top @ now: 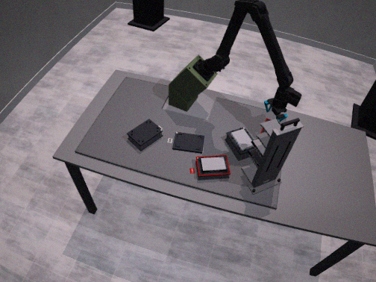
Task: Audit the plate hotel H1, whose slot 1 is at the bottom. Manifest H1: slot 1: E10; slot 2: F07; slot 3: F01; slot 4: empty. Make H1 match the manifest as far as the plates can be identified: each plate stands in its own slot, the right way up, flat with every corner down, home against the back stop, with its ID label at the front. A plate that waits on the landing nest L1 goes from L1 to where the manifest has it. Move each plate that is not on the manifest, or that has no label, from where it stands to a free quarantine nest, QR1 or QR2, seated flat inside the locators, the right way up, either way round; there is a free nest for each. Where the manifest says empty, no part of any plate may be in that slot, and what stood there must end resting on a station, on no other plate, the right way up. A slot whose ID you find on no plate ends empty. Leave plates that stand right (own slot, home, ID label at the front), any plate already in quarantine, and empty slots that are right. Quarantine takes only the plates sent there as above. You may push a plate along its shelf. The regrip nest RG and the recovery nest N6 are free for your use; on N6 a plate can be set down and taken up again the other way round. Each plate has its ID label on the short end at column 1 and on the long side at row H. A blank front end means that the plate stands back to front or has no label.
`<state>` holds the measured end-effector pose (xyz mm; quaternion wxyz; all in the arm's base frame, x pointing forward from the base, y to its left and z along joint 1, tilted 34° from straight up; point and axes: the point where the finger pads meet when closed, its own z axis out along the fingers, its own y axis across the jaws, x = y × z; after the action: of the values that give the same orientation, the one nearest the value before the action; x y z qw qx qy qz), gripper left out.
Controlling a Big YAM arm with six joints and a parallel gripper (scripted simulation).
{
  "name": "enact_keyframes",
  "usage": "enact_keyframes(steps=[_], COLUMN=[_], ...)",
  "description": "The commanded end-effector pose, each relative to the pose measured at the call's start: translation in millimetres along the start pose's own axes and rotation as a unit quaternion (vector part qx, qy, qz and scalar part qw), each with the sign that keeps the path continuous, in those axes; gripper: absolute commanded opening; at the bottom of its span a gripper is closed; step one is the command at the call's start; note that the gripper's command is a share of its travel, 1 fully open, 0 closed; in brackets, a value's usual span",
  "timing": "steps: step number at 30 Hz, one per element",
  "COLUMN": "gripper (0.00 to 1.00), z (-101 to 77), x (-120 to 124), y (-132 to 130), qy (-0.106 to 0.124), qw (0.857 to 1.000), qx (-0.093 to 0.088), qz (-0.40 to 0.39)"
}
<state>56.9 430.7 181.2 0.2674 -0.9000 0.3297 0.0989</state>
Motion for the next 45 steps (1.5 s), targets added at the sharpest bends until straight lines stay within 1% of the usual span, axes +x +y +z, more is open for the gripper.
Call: enact_keyframes(steps=[1,7,9,10,14,22,26,27,34,41,43,45], gripper=[1.0,1.0,1.0,1.0,1.0,1.0,1.0,1.0,1.0,1.0,1.0,1.0], z=[-37.0,-54.1,-54.1,-56.7,-68.4,-91.1,-91.0,-75.6,-75.2,-74.6,-74.6,-74.4], x=[-16.2,-15.4,-15.4,-17.8,-13.8,-13.7,-17.4,3.1,23.8,47.4,47.4,54.1], y=[-23.5,-23.6,-23.6,-21.9,-24.1,-23.2,-20.8,-4.0,-9.3,-9.6,-9.6,-9.7], qy=[-0.021,-0.021,-0.021,-0.023,-0.02,-0.021,-0.023,-0.009,-0.016,-0.016,-0.016,-0.016], qw=[0.999,0.999,0.999,0.999,0.999,0.999,0.999,1.0,0.995,0.984,0.984,0.979], qx=[0.032,0.033,0.033,0.032,0.034,0.035,0.033,0.014,0.023,0.023,0.023,0.023], qz=[-0.01,-0.009,-0.009,-0.012,-0.007,-0.008,-0.012,0.018,0.097,0.177,0.177,0.2])
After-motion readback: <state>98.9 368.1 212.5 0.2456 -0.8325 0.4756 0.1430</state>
